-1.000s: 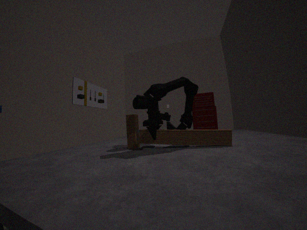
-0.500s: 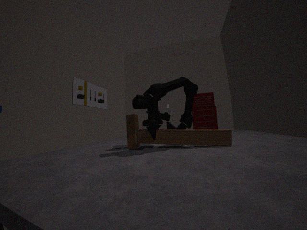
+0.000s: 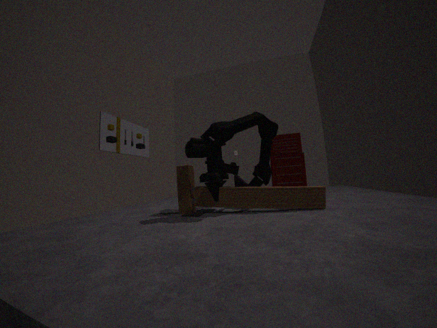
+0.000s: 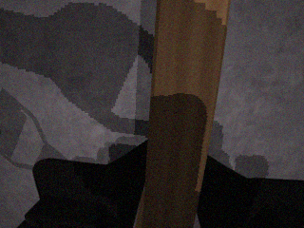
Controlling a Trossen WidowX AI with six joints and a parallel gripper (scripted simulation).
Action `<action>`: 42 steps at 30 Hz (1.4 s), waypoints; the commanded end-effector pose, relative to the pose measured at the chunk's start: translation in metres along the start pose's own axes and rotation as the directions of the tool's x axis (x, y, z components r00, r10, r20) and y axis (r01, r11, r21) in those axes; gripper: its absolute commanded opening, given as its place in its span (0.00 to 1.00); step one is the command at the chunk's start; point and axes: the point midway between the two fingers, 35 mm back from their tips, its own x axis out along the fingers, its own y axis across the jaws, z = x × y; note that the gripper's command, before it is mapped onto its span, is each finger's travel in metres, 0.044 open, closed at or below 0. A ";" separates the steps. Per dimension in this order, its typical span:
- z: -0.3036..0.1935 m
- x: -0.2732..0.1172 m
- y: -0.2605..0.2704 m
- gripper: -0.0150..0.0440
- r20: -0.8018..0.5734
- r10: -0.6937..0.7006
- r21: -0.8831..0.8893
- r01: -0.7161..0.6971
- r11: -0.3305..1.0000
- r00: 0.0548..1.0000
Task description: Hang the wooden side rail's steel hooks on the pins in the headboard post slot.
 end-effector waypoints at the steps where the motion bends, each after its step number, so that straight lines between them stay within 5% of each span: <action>1: -0.004 -0.004 -0.002 0.25 -0.009 -0.013 -0.005 0.013 1.000 1.000; 42: -0.008 -0.005 -0.002 0.25 -0.010 -0.013 -0.005 0.013 1.000 1.000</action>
